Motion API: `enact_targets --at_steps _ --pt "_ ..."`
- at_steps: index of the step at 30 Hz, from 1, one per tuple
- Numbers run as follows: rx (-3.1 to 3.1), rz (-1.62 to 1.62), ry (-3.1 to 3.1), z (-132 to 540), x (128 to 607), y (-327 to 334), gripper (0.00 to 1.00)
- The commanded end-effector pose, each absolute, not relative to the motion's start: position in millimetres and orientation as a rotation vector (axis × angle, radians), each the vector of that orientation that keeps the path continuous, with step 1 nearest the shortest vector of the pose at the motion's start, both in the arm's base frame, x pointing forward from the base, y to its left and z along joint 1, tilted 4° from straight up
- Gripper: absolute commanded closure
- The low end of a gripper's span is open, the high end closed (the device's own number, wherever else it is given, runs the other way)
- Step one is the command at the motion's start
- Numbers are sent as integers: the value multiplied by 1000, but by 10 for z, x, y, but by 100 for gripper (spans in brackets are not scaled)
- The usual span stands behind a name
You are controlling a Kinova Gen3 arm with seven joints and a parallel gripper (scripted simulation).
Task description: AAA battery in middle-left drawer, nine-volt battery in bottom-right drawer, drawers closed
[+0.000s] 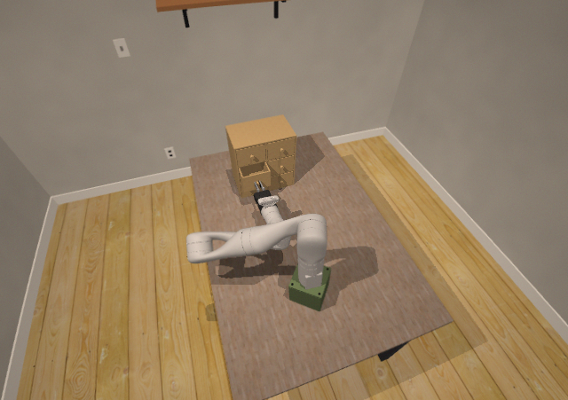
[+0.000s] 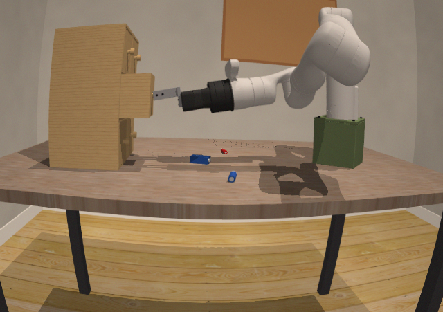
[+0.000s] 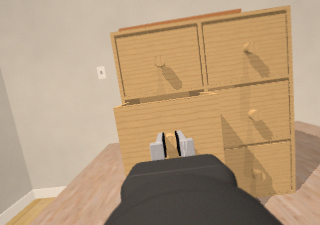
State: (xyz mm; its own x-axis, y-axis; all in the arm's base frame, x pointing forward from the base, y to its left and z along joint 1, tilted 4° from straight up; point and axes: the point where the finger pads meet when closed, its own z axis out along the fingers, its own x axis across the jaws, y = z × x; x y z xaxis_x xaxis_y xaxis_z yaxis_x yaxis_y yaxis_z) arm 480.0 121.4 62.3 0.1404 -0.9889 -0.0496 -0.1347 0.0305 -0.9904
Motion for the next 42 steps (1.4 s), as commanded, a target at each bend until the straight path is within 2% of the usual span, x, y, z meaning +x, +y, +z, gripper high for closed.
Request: enact_targets --at_steps 1,4,7,10,13,26,35,42 --pt "-1340 -1007 1215 623 4799 1214 63" --pt "-1340 -1007 1215 623 4799 1214 57" --pt "-1340 -1007 1215 623 4799 1214 45" --pt "-1340 -1007 1215 623 4799 1214 45" --pt "-1340 -1007 1215 623 4799 1214 33" --pt "-1340 -1007 1215 620 4723 1204 33" --pt "-1340 -1007 1215 604 4372 1155 33" --pt "-1340 -1007 1215 601 4305 1145 33"
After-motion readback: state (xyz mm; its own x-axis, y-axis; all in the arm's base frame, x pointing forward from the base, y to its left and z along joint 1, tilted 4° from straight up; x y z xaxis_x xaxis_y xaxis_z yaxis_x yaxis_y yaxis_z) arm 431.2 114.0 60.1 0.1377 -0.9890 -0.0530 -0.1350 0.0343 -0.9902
